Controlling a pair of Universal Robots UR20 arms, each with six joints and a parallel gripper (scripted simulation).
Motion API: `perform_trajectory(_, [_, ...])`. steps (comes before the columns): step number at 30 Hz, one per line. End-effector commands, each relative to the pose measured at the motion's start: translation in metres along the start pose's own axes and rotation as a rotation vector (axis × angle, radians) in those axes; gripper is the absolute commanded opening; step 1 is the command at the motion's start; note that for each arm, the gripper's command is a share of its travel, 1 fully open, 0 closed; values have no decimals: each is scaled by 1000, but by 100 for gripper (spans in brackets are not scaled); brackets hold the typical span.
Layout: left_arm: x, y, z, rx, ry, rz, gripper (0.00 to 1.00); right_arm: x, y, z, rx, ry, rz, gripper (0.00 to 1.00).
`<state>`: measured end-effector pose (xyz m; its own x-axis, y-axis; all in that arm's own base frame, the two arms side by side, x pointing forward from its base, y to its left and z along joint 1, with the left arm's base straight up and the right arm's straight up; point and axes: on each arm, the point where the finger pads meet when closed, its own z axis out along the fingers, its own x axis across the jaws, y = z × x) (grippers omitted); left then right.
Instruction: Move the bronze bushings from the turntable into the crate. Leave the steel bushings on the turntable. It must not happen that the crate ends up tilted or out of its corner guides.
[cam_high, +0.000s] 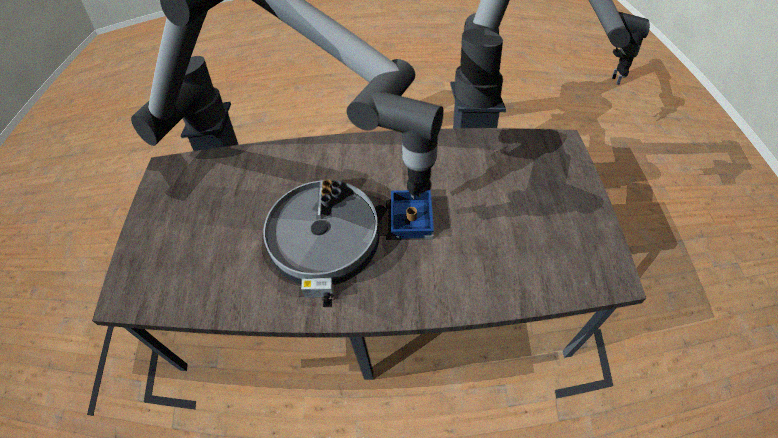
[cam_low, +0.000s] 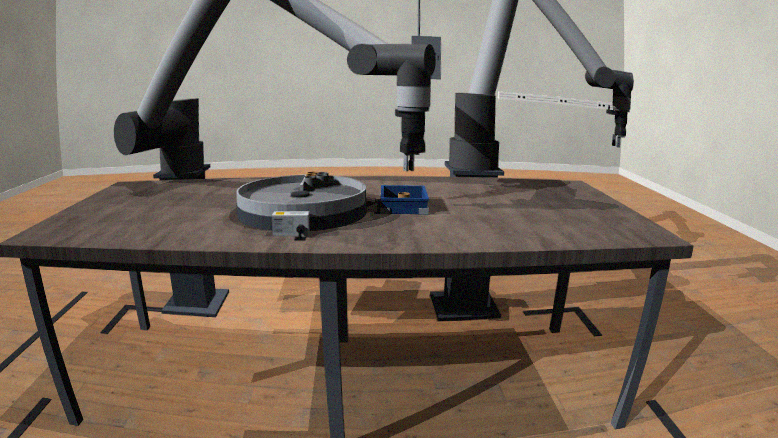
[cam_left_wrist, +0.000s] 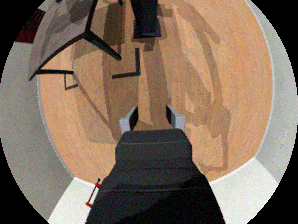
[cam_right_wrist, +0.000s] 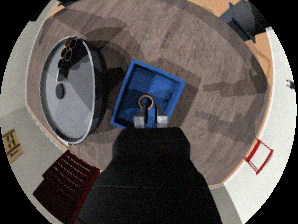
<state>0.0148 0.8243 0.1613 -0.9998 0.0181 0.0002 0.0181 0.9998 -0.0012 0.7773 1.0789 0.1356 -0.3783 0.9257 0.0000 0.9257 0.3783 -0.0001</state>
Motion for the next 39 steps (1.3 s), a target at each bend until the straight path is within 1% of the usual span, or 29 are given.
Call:
perform_trajectory(1, [0, 0, -1, -1, 0, 0, 100, 0, 0, -1, -1, 1, 0, 38])
perform_trajectory(31, [0, 0, -1, -1, 0, 0, 100, 0, 0, -1, -1, 1, 0, 38])
perform_trajectory(32, [0, 0, -1, -1, 0, 0, 100, -1, 0, -1, -1, 1, 0, 36])
perform_trajectory(34, [0, 0, -1, -1, 0, 0, 100, -17, -11, -1, -1, 1, 0, 36])
perform_trajectory(36, [0, 0, -1, -1, 0, 0, 100, -54, -37, -1, -1, 1, 0, 36])
perform_trajectory(39, [0, 0, -1, -1, 0, 0, 100, -79, -54, -1, -1, 1, 0, 36])
